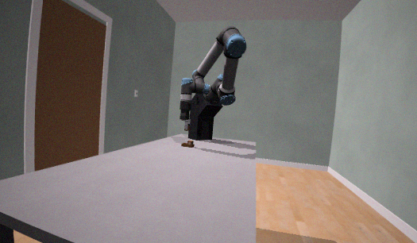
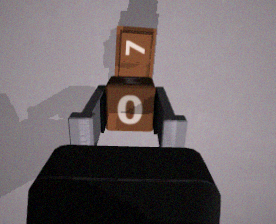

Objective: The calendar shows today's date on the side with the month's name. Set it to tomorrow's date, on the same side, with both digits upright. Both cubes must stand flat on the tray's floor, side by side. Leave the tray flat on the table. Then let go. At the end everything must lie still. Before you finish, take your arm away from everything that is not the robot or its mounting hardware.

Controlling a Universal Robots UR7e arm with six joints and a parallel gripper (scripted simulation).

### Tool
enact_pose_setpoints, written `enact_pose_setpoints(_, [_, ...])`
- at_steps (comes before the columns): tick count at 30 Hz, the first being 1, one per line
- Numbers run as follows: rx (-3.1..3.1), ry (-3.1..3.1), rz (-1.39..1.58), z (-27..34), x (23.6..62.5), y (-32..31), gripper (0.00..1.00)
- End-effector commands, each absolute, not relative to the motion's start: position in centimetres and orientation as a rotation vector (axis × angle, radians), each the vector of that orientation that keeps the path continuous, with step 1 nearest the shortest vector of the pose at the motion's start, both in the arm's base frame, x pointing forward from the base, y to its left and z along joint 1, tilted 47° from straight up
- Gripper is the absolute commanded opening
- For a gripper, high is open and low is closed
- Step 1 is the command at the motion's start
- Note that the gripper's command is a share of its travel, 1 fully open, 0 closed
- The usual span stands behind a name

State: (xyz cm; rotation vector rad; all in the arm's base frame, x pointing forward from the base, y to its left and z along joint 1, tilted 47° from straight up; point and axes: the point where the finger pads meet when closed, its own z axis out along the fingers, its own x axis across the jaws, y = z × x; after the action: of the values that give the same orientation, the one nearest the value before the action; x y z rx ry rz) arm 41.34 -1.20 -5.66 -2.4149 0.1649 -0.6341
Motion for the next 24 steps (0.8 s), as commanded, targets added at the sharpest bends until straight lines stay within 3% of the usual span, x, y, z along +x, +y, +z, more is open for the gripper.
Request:
enact_pose_setpoints(1, [-2.409,0.206,-0.621,-5.73,41.39,-1.4,0.6])
enact_pose_setpoints(24, [-2.406,0.218,-0.616,-5.8,41.43,-1.42,0.6])
